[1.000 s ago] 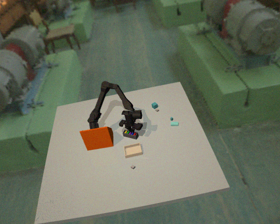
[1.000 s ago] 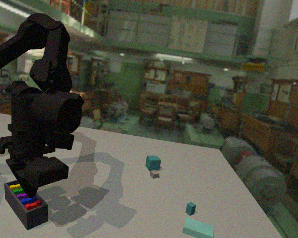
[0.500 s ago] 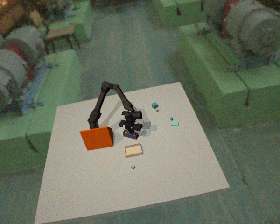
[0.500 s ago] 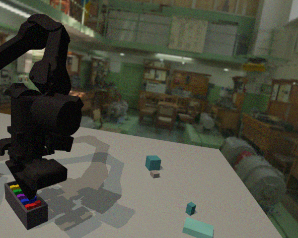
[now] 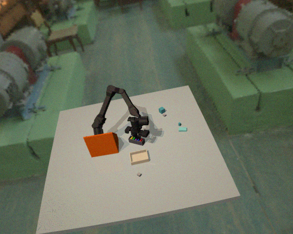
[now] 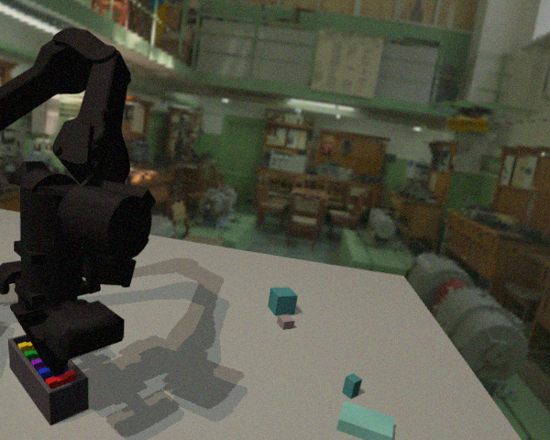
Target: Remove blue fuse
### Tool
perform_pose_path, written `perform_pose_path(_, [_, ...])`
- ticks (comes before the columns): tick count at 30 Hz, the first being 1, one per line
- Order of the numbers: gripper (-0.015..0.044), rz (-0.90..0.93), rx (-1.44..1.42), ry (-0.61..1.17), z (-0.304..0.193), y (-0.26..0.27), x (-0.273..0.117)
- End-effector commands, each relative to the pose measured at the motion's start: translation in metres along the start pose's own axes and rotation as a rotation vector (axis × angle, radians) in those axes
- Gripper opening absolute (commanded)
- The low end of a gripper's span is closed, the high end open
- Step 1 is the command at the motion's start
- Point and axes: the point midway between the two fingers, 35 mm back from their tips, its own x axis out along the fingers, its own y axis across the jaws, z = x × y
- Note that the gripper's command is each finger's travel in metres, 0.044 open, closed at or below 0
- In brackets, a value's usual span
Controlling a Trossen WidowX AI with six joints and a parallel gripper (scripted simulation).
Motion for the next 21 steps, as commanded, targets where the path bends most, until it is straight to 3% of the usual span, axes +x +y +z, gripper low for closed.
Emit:
perform_pose_path(1, [0.0074, 0.007, 0.008, -0.002, -0.0011, 0.0012, 0.0023])
perform_pose_path(9, [0.0074, 0.007, 0.008, -0.002, -0.0011, 0.0012, 0.0023])
perform_pose_path(21, [0.0, 0.003, 0.002, 0.001, -0.0006, 0.0007, 0.001])
